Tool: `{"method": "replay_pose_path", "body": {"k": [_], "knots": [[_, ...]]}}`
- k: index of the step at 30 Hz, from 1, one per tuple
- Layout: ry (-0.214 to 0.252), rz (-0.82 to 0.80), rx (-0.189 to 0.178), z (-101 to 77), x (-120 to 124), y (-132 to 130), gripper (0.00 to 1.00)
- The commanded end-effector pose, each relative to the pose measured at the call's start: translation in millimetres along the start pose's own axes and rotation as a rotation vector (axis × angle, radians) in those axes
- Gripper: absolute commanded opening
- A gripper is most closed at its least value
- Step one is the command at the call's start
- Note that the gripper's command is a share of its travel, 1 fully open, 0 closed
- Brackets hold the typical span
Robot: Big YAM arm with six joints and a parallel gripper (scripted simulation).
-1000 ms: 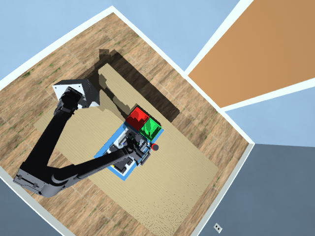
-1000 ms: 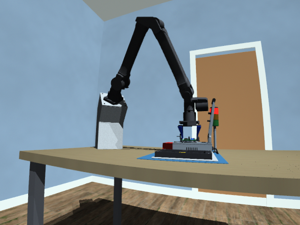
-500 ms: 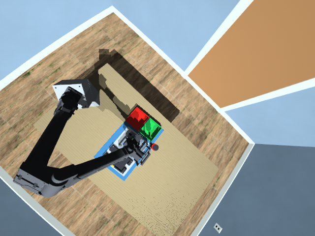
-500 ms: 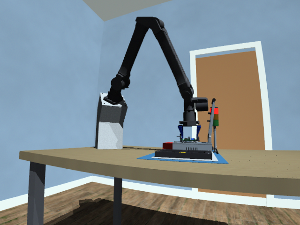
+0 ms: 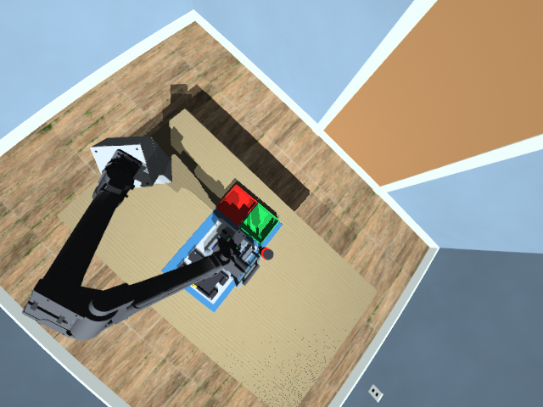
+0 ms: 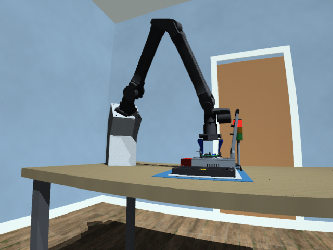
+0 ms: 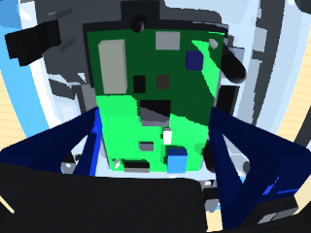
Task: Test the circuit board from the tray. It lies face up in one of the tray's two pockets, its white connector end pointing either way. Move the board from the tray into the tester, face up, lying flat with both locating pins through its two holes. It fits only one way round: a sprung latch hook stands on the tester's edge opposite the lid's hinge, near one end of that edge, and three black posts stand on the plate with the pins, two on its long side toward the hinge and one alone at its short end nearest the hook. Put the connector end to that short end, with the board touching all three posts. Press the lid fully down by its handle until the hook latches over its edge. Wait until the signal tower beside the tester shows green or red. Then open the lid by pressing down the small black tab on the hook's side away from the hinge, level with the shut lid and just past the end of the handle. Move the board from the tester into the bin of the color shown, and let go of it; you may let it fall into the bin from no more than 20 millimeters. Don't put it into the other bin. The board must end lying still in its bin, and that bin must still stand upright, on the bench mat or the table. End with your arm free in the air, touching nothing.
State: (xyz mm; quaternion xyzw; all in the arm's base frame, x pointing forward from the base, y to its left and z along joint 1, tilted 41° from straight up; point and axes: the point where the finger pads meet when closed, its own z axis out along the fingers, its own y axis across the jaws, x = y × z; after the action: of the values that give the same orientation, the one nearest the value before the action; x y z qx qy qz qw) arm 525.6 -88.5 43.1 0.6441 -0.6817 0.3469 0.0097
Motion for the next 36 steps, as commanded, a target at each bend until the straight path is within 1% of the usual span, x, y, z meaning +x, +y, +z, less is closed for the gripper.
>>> {"method": "replay_pose_path", "body": {"k": [1,14,17,20,22,25,31,36], "knots": [[-0.011,0.002,0.033,-13.3,-6.2,-17.0,0.72],[-0.011,0.002,0.033,-13.5,-6.2,-17.1,0.72],[-0.011,0.009,0.042,-19.5,-4.1,-19.5,0.72],[-0.011,0.007,0.040,-20.2,-4.2,-18.1,0.72],[-0.011,0.003,0.035,-16.9,-6.2,-16.1,0.72],[-0.010,0.006,0.038,-20.9,-4.4,-16.7,0.72],[-0.010,0.005,0.037,-19.4,-5.8,-15.2,0.72],[-0.009,0.005,0.033,-22.6,-4.7,-13.3,0.72]]}}
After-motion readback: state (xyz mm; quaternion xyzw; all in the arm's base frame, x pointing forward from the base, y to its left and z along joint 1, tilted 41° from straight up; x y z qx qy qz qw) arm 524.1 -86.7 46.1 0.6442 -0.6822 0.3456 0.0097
